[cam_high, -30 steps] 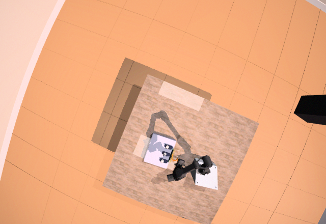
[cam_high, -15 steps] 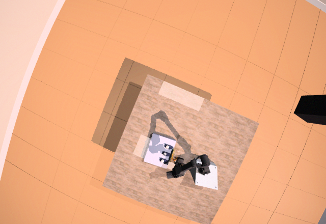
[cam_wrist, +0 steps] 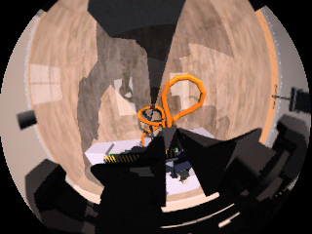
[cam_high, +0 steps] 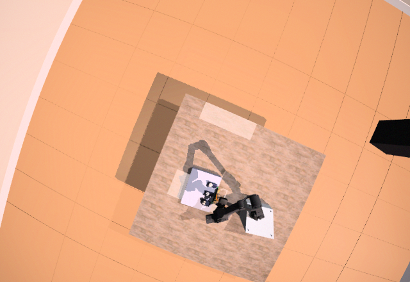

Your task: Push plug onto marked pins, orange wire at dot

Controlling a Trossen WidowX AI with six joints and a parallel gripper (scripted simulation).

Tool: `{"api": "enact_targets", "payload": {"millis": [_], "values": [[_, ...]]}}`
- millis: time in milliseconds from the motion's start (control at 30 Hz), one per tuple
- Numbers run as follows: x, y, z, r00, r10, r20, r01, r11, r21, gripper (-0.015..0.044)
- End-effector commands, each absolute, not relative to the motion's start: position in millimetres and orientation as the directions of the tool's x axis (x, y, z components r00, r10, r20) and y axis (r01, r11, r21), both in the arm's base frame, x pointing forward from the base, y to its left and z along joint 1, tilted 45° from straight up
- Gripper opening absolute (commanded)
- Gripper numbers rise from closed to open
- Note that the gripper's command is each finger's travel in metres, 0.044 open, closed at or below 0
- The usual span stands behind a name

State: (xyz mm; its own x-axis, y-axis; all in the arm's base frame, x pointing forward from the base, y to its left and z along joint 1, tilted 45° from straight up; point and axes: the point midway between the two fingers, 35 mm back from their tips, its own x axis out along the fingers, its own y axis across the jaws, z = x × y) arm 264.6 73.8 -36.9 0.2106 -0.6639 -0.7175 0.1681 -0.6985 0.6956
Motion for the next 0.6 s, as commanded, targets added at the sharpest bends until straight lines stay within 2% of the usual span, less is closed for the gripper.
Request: {"api": "enact_targets", "payload": {"millis": [0, 567], "values": [[269.1, 75.3, -35.6, 0.217, -0.665, -0.715, 0.168, -0.696, 0.698, 0.0], [279.6, 78.6, -35.0, 0.217, -0.665, -0.715, 0.168, -0.696, 0.698, 0.0]]}}
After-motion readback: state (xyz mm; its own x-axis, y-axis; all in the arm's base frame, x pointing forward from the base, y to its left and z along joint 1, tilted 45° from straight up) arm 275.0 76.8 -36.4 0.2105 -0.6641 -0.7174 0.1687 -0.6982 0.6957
